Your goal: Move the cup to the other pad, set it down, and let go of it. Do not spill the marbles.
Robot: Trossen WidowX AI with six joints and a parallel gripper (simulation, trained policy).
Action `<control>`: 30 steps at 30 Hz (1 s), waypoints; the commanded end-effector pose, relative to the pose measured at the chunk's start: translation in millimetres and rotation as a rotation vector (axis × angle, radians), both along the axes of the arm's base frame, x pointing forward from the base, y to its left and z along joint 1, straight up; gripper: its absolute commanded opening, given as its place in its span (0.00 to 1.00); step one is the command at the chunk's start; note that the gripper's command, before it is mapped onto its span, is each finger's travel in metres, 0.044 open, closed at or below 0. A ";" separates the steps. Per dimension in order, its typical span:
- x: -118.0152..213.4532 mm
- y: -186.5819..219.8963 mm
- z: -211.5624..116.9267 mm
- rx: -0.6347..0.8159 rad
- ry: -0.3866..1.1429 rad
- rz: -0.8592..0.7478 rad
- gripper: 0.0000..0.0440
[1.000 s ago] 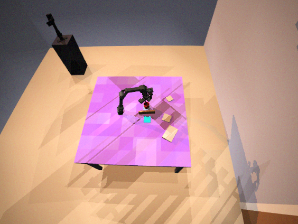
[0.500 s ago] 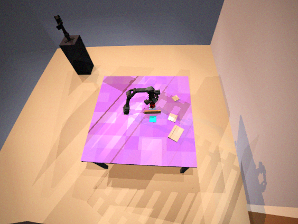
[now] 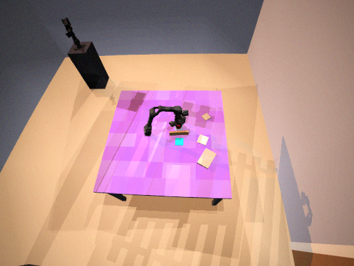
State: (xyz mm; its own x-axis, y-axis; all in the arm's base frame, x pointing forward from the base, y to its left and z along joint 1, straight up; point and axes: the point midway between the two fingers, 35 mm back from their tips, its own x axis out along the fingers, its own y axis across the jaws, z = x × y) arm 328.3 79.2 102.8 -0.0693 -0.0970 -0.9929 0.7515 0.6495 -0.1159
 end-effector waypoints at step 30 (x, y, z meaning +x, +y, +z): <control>3.7 -3.8 -19.5 0.013 -0.034 0.076 0.00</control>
State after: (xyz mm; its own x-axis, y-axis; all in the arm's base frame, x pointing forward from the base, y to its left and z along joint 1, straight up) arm 328.8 75.6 72.0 -0.0545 -0.0962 -0.9939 0.6931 0.7128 -0.1070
